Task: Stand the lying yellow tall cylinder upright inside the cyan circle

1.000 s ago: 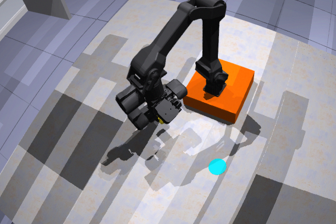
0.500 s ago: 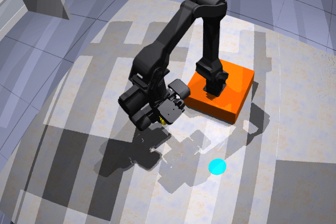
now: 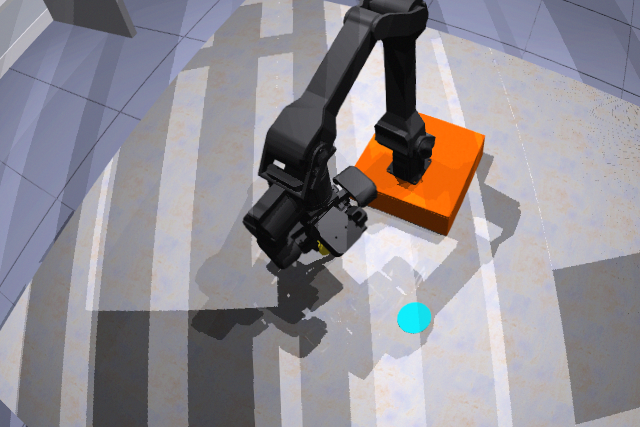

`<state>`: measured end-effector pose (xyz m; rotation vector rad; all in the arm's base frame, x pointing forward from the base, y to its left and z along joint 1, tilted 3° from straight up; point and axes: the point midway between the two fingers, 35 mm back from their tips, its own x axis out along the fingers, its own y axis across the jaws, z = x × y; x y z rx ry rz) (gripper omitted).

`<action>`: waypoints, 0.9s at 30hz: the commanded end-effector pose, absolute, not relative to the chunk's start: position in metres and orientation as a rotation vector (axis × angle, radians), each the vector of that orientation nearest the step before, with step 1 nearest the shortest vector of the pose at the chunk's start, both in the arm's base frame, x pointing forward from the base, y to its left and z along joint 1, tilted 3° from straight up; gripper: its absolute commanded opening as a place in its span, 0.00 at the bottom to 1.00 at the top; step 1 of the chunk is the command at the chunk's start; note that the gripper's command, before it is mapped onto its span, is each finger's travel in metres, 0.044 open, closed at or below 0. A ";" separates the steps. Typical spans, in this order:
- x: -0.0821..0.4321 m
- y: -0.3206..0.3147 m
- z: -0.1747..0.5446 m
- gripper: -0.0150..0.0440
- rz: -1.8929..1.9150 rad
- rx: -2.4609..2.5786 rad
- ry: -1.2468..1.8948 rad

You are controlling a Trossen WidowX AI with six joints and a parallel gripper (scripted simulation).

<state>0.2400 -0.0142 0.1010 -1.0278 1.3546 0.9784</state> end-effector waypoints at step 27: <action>0.253 0.071 0.107 0.43 0.983 -1.013 1.348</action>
